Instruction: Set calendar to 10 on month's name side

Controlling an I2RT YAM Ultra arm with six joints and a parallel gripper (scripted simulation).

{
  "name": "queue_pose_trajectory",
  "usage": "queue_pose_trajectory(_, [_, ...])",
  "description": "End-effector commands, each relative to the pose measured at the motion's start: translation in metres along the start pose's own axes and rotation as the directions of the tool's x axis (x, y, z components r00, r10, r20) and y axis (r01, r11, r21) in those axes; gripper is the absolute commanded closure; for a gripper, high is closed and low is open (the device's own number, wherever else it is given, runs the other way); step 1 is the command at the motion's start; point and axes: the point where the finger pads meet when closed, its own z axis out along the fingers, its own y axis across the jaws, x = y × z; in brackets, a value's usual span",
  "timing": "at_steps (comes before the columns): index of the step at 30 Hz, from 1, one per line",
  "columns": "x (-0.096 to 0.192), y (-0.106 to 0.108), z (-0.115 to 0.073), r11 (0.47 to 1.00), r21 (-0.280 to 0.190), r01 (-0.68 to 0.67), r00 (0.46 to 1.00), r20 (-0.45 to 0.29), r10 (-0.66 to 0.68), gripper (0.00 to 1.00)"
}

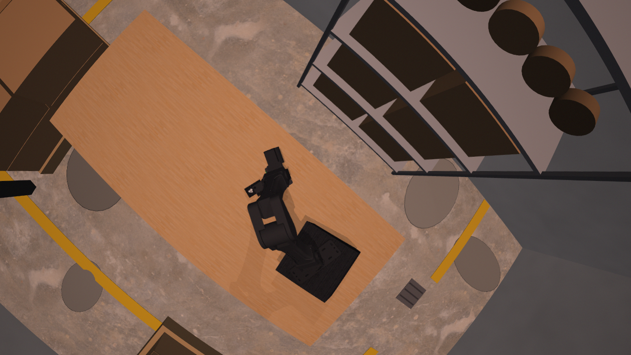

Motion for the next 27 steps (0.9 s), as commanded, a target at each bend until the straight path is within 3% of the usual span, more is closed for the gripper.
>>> queue_pose_trajectory(1, [0.0005, -0.0024, -0.0019, 1.0, 0.008, 0.0, 1.0, -0.002, 0.0, 0.55])
queue_pose_trajectory(4, [0.0005, -0.0024, -0.0019, 1.0, 0.008, 0.0, 1.0, -0.002, 0.0, 0.55])
queue_pose_trajectory(5, [0.0005, -0.0024, -0.0019, 1.0, 0.008, 0.0, 1.0, -0.002, 0.0, 0.74])
queue_pose_trajectory(27, [0.0005, -0.0024, -0.0019, 1.0, 0.008, 0.0, 1.0, -0.002, 0.0, 0.74])
